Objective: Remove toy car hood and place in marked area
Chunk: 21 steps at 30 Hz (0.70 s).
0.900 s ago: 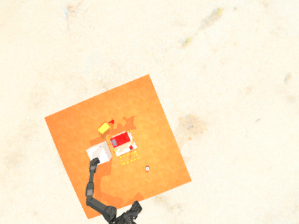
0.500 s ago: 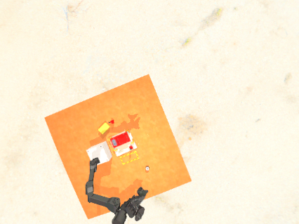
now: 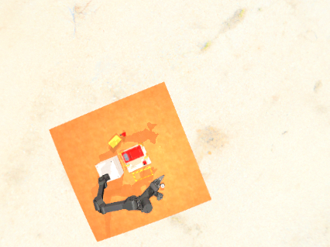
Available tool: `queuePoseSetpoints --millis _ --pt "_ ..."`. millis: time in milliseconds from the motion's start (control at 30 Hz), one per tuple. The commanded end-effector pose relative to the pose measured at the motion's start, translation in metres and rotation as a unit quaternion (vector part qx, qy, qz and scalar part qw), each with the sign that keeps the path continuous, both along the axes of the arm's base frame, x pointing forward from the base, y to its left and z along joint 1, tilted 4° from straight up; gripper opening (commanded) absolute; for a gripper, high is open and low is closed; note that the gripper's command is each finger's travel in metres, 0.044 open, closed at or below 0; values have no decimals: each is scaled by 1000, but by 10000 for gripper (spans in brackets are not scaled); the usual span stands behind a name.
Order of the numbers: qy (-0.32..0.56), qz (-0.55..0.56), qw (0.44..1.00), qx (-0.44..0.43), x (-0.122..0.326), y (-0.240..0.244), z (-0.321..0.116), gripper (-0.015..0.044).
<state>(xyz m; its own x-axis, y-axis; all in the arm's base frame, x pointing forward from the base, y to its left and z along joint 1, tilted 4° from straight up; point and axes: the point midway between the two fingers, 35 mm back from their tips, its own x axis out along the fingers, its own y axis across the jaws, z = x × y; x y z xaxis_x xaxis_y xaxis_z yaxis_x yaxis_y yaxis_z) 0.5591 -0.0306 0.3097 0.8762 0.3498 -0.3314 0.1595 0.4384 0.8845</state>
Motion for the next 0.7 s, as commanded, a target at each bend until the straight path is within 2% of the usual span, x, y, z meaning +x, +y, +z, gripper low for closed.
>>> queuePoseSetpoints --millis 0,333,667 --pt "67 17 997 -45 -8 24 -52 440" --pt "226 108 949 -190 -65 84 -168 440" --pt "360 252 828 -348 -162 119 -254 440"
